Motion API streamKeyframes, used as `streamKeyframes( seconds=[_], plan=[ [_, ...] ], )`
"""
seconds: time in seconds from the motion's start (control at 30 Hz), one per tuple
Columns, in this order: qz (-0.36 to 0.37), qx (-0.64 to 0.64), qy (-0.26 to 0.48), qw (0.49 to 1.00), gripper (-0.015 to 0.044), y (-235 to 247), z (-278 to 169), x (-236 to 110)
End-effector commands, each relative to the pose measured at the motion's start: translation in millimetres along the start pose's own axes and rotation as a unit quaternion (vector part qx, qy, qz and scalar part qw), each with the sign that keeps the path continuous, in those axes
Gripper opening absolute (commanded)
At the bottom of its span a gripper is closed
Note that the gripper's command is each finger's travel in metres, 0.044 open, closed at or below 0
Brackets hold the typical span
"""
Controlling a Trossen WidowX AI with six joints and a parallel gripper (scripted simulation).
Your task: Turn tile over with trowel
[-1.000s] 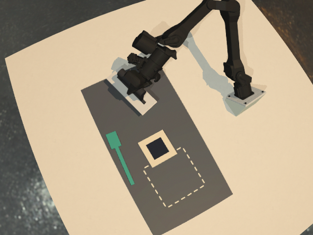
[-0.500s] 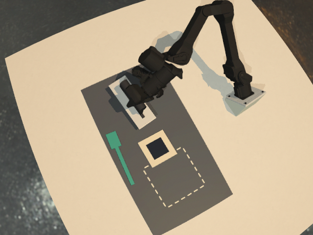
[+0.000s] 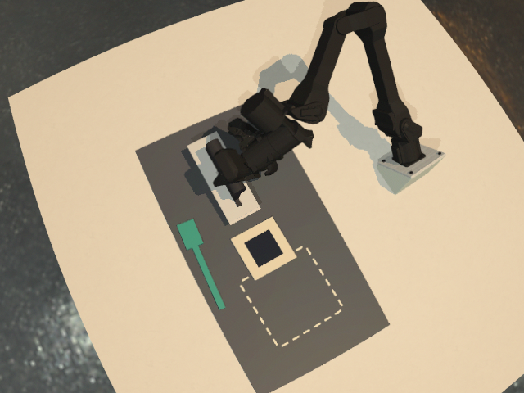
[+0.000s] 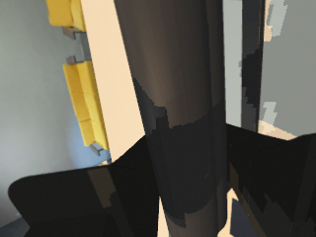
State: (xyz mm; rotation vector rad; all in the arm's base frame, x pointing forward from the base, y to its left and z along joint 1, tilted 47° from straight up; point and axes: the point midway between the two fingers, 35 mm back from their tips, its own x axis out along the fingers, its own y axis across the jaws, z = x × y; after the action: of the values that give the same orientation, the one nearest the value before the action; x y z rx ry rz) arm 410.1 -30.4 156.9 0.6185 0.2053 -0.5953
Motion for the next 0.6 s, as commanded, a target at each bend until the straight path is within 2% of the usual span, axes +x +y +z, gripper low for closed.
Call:
streamKeyframes(
  seconds=[0.0,0.57],
  plan=[
    [0.003,-0.001,0.002,1.0,0.0,-3,-2,3],
    [0.003,-0.001,0.001,1.0,0.0,-26,-6,18]
  ],
)
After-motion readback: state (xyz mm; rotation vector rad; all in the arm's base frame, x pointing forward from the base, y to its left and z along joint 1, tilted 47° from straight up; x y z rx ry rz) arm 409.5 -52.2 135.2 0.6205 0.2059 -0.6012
